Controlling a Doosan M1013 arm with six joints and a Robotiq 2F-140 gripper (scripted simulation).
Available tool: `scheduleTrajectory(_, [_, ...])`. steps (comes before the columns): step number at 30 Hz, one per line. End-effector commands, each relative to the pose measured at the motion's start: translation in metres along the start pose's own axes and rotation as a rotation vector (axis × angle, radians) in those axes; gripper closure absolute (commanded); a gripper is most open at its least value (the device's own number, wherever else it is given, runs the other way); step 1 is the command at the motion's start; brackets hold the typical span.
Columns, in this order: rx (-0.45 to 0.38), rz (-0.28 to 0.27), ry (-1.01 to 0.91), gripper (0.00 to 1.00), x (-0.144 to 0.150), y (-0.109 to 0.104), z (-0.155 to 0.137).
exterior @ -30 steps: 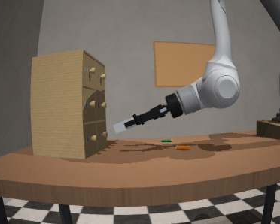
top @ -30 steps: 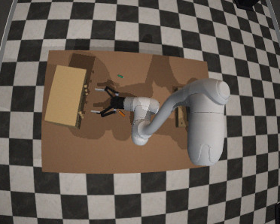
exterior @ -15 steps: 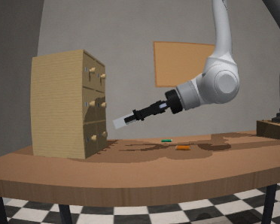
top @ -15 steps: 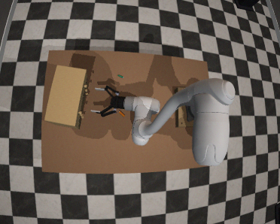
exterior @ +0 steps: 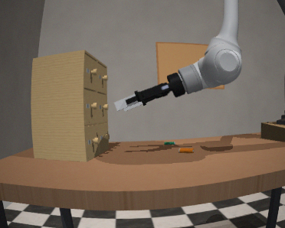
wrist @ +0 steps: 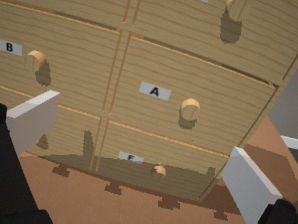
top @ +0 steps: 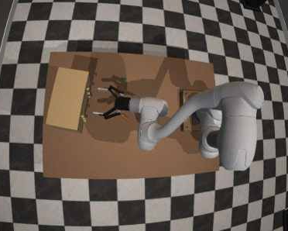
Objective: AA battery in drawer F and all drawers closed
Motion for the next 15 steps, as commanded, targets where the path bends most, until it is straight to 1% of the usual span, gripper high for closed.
scheduleTrajectory(1, [0.000, 0.000, 0.000, 0.00, 0.0016, -0.0026, 0.0072])
scheduleTrajectory(9, [-0.002, 0.001, 0.000, 0.00, 0.0026, -0.0044, 0.0116])
scheduleTrajectory(12, [-0.023, 0.006, 0.000, 0.00, 0.0030, -0.0059, 0.0134])
scheduleTrajectory(14, [-0.023, 0.006, 0.000, 0.00, 0.0030, -0.0059, 0.0134])
scheduleTrajectory(15, [-0.038, 0.009, 0.001, 0.00, 0.0033, -0.0072, 0.0147])
Point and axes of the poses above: the point where the finger pads meet when closed, its own y axis out along the fingers, its own x axis across the jaws, z = x × y, the point moved 4 cm from there along -y, back along the fingers, and after that the axes turned 13 degrees about -y, right-handed, at the moved point
